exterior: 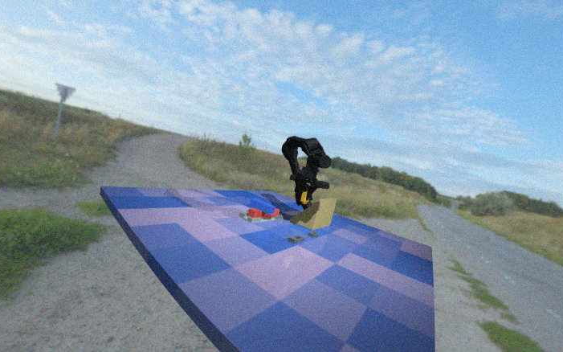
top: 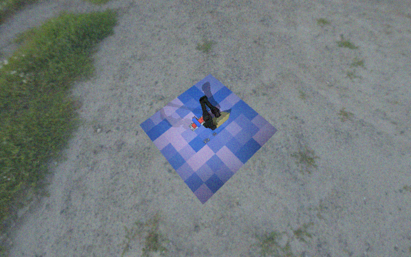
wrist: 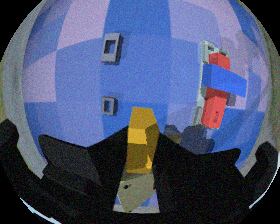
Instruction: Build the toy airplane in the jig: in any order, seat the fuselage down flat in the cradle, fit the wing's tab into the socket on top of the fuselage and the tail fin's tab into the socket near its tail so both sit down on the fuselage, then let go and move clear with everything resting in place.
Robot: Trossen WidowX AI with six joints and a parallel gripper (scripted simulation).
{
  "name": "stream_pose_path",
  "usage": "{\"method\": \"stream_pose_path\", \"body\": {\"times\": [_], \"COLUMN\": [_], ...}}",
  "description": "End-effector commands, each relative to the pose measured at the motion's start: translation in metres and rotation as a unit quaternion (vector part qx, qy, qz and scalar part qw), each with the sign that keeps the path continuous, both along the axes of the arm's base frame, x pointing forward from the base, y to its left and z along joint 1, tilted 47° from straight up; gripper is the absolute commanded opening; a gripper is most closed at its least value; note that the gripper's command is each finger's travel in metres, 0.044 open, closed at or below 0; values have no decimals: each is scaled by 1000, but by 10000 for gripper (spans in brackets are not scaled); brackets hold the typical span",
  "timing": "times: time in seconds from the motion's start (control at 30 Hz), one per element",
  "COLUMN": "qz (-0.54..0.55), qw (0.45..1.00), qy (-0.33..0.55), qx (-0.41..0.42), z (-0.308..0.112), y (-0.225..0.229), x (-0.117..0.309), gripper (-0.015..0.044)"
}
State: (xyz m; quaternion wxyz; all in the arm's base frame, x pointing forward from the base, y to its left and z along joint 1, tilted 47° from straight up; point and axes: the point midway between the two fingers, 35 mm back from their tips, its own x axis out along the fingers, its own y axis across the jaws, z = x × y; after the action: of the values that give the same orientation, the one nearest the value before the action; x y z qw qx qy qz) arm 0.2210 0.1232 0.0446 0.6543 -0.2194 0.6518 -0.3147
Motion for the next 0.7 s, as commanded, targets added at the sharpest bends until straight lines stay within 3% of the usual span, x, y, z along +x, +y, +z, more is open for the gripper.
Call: {"method": "stream_pose_path", "body": {"times": [0.0,0.67], "qz": [4,10], "qw": [1000,1000], "qy": [-1,3], "qx": [1,2], "z": [9,46], "y": [-10,-64], "x": [1,2], "gripper": [0,0]}}
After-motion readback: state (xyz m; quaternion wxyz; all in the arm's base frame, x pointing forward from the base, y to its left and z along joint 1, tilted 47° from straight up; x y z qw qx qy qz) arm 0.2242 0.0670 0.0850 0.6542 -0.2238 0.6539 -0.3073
